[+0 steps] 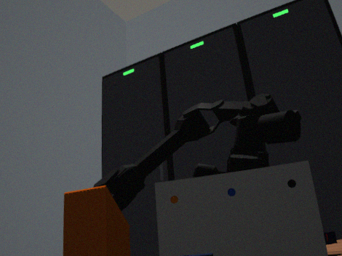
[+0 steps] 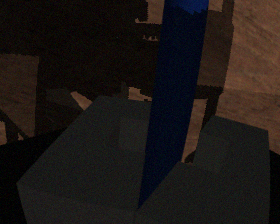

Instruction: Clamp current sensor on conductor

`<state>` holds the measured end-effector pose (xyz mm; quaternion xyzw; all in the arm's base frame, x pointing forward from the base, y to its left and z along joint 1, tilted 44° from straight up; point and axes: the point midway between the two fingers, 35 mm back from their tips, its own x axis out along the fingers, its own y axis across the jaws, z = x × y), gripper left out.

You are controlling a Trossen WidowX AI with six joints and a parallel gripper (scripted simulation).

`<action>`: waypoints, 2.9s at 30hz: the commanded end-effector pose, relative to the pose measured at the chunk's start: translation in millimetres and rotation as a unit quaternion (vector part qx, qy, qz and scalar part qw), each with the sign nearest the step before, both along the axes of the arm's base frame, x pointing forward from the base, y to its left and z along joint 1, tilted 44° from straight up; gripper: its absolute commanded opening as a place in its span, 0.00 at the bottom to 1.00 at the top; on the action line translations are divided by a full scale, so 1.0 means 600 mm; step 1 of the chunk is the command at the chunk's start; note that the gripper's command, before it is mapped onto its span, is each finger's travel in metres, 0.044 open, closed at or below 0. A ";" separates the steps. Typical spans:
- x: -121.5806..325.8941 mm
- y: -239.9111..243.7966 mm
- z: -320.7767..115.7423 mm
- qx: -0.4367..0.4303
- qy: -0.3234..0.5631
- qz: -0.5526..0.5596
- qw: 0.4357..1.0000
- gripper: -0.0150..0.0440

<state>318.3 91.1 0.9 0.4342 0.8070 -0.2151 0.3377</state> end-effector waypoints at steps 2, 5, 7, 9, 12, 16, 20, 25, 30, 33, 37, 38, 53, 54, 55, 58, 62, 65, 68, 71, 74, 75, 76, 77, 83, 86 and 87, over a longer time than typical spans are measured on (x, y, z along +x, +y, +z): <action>0.003 -0.006 0.004 0.015 -0.029 -0.034 0.999 0.25; 0.004 -0.010 0.008 0.029 -0.055 -0.062 0.996 0.25; 0.005 -0.007 0.004 0.018 -0.038 -0.038 0.998 0.25; 0.005 -0.007 0.004 0.018 -0.038 -0.038 0.998 0.25; 0.005 -0.007 0.004 0.018 -0.038 -0.038 0.998 0.25; 0.005 -0.007 0.004 0.018 -0.038 -0.038 0.998 0.25; 0.006 -0.006 0.004 0.024 -0.049 -0.052 0.997 0.25; 0.011 -0.003 0.005 0.045 -0.084 -0.091 0.991 0.25; 0.012 -0.003 0.005 0.048 -0.089 -0.096 0.990 0.25; 0.012 -0.003 0.005 0.048 -0.089 -0.096 0.990 0.25; 0.012 -0.001 0.003 0.048 -0.089 -0.096 0.990 0.25; 0.011 0.000 0.002 0.047 -0.089 -0.095 0.990 0.25; 0.013 0.004 -0.004 0.045 -0.091 -0.093 0.990 0.52; 0.013 0.004 -0.004 0.045 -0.091 -0.093 0.990 0.57; 0.013 0.004 -0.004 0.045 -0.091 -0.093 0.990 0.61; 0.013 0.004 -0.004 0.045 -0.091 -0.093 0.990 0.70; 0.013 0.004 -0.004 0.045 -0.091 -0.093 0.990 0.70; 0.013 0.004 -0.004 0.045 -0.091 -0.093 0.990 0.70; 0.013 0.004 -0.004 0.045 -0.091 -0.093 0.990 0.70; 0.013 0.004 -0.004 0.045 -0.091 -0.093 0.990 0.70; 0.013 0.004 -0.004 0.045 -0.091 -0.093 0.990 0.70; 0.013 0.004 -0.004 0.045 -0.091 -0.093 0.990 0.70; 0.013 0.004 -0.004 0.045 -0.091 -0.093 0.990 0.70; 0.013 0.004 -0.004 0.045 -0.091 -0.093 0.990 0.70; 0.013 0.004 -0.004 0.045 -0.091 -0.093 0.990 0.70; 0.013 0.004 -0.004 0.045 -0.091 -0.093 0.990 0.70; 0.013 0.004 -0.004 0.045 -0.091 -0.093 0.990 0.70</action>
